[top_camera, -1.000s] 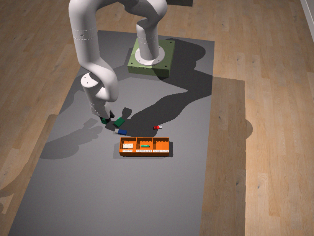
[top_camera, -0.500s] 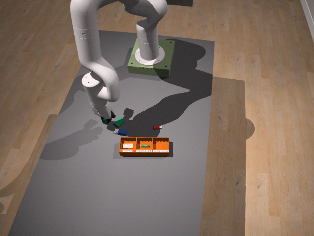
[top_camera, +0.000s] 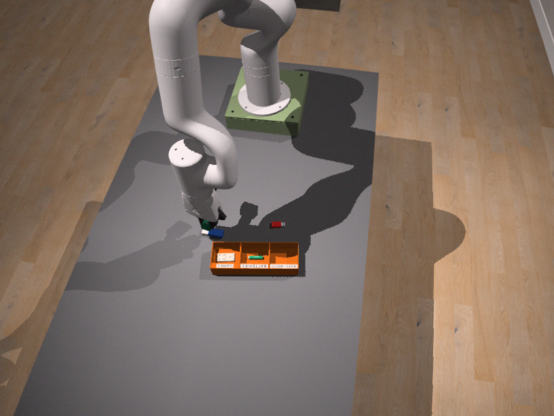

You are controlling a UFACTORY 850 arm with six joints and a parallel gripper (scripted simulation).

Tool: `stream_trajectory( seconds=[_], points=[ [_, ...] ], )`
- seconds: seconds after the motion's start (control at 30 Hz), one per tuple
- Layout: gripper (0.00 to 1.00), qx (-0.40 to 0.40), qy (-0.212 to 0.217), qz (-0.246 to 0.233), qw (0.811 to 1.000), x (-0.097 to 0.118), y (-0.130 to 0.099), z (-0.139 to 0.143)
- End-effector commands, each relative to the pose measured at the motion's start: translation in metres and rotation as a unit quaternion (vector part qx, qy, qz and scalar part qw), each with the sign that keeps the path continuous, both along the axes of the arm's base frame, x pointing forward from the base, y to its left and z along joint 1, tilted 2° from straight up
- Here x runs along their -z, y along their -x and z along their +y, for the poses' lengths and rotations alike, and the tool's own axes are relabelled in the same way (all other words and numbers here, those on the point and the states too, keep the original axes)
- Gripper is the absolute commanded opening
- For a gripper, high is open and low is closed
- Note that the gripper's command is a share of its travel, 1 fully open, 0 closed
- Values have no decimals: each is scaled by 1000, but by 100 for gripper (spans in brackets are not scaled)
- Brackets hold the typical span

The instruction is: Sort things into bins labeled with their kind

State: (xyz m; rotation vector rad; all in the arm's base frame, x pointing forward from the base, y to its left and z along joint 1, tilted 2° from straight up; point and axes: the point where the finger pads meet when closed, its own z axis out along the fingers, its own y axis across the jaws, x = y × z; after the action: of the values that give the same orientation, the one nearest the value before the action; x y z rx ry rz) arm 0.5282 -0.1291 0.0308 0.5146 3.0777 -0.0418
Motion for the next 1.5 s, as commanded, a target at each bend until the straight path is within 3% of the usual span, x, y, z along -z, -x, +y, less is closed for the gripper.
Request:
stream_trajectory(
  seconds=[0.0,0.4,0.73,0.9,1.07,1.13,1.17,1.47],
  points=[
    [0,1,2,0,1000,0,-9,13],
    [0,1,2,0,1000,1,-41,70],
    [0,-170,6,5,986,2,-65,112],
    [0,-248,10,7,969,3,-80,138],
    [0,-325,14,8,946,3,-81,140],
    [0,-325,14,8,946,3,-81,140],
    [0,-366,15,10,930,3,-81,140],
    [0,-484,24,15,875,3,-81,140]
  ],
)
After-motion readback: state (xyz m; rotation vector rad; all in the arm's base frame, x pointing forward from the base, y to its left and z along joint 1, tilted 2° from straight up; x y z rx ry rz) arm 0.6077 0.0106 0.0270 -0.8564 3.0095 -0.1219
